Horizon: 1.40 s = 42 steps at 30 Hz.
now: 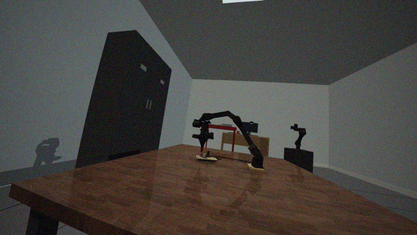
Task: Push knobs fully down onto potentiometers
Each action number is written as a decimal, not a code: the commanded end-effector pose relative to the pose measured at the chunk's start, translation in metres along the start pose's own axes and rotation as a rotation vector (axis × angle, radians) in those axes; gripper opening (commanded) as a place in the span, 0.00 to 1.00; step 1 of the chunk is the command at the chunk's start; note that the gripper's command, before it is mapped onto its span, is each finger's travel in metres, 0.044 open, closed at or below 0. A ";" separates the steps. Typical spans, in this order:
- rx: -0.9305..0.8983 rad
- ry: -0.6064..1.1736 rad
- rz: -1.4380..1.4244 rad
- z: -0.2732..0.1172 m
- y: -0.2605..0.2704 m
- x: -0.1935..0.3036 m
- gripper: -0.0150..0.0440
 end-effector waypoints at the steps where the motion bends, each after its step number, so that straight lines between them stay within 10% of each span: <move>1: 0.002 -0.006 -0.001 0.006 -0.001 0.000 0.25; 42: 0.003 -0.006 -0.001 0.027 -0.001 0.000 0.25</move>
Point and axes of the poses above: the point midway between the two fingers, 35 mm back from their tips, its own z axis out along the fingers, its own y axis across the jaws, x = y × z, the point moved 1 cm from there along -z, back along the fingers, and after that the axes turned 8 degrees about -z, right-handed, at the moved point
